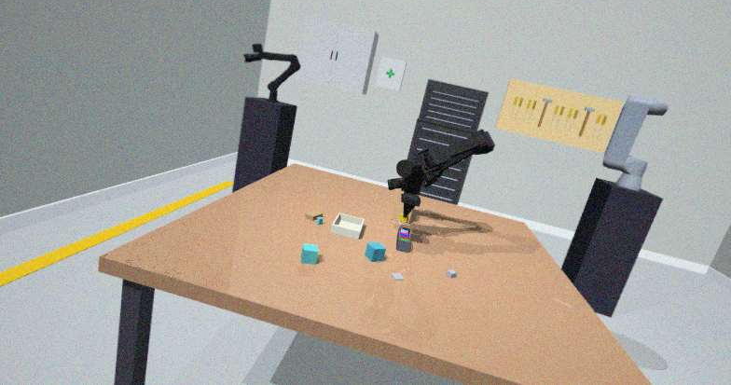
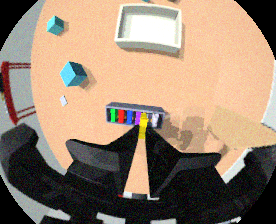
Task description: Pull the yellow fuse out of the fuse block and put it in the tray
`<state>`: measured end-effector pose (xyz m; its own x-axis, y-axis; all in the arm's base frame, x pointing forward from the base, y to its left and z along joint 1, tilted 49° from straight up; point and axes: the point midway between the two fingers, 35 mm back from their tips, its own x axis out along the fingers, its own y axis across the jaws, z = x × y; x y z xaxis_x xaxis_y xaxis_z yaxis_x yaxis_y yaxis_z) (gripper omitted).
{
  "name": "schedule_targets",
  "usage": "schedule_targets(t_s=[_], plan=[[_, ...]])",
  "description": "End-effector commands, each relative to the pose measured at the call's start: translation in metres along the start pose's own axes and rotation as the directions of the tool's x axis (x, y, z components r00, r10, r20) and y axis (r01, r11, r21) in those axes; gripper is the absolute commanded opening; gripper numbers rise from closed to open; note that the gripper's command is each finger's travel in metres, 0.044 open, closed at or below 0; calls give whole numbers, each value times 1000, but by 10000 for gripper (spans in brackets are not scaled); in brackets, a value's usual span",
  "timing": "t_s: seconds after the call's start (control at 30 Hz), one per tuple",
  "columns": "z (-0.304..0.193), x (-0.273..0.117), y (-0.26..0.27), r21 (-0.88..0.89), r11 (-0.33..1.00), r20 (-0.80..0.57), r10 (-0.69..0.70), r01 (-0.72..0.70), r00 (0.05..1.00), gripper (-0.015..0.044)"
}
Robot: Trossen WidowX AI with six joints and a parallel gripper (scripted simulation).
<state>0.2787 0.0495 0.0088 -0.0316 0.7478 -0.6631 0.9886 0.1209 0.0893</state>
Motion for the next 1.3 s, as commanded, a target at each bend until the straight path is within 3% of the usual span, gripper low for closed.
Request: schedule_targets(t_s=[0.0, 1.27], plan=[[17, -2, 4, 5, 1000, 6, -4, 4, 1000, 0], [190, 0, 5, 0, 1000, 7, -3, 3, 1000, 0]])
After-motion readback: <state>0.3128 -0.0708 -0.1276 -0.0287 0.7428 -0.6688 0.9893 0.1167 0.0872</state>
